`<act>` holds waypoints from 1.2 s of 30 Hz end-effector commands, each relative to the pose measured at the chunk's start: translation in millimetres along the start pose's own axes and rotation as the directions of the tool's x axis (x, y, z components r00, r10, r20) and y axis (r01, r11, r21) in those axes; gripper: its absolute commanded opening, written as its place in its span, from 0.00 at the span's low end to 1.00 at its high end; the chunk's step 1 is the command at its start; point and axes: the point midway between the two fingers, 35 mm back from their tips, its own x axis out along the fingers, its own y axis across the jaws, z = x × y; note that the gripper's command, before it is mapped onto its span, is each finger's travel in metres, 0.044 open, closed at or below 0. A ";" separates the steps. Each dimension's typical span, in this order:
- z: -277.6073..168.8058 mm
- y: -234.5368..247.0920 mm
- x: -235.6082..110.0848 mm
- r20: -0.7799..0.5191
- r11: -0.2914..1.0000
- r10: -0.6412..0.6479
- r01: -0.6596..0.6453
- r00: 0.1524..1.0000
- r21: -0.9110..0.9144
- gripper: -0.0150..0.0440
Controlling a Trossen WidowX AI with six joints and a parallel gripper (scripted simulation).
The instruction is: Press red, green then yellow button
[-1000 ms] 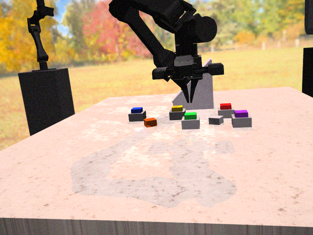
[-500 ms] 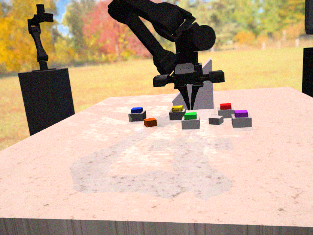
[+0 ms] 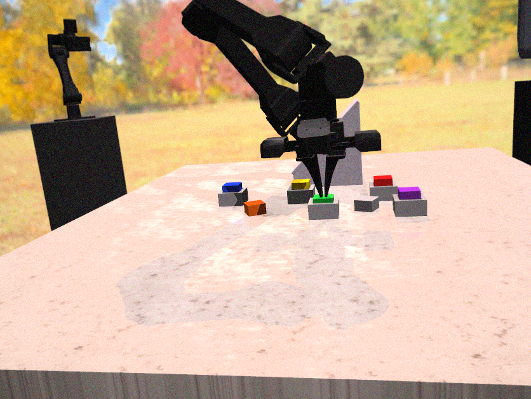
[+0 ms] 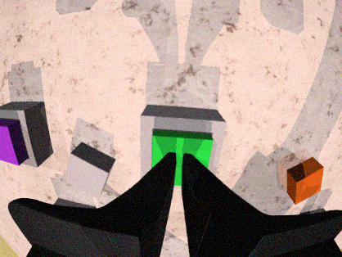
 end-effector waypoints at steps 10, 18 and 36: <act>-1.9 -1.0 2.8 -0.005 1.000 -0.006 0.006 1.000 -0.005 0.29; -1.7 -0.6 -31.7 -0.005 1.000 -0.005 0.005 1.000 -0.005 0.29; -31.5 -14.0 -98.7 -0.007 1.000 -0.002 0.002 1.000 -0.007 0.29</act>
